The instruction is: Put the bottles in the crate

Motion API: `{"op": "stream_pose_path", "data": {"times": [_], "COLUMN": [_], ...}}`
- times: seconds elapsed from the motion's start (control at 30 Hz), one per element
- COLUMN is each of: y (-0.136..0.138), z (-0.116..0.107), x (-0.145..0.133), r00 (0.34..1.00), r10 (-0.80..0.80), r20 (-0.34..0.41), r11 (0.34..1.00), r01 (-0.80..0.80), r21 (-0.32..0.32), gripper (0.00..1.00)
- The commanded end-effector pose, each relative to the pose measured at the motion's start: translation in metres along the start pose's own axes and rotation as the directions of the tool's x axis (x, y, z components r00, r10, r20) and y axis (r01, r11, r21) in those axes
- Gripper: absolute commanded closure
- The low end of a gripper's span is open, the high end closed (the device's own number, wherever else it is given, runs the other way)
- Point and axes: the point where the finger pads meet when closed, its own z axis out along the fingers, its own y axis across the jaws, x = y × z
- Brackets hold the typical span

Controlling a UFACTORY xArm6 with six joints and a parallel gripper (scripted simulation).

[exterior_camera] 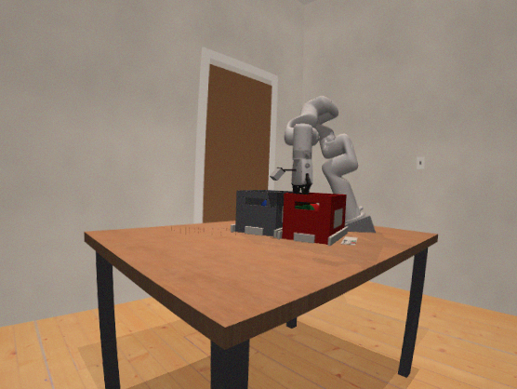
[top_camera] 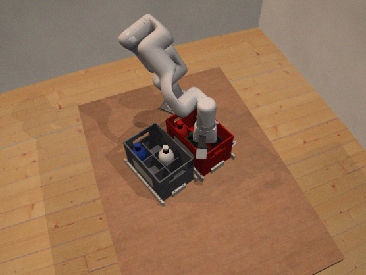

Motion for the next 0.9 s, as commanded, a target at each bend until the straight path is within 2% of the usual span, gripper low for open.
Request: {"op": "stream_pose_path", "data": {"times": [0.0,0.87], "y": [-0.001,-0.001], "z": [-0.011,-0.069], "x": [0.001,0.001], "r00": [1.0,1.0], "r10": [0.001,0.001], "r20": [-0.004,-0.004], "r11": [1.0,1.0], "r01": [-0.001,-0.001], "r21": [0.004,0.004], "gripper": [0.35,0.35]}}
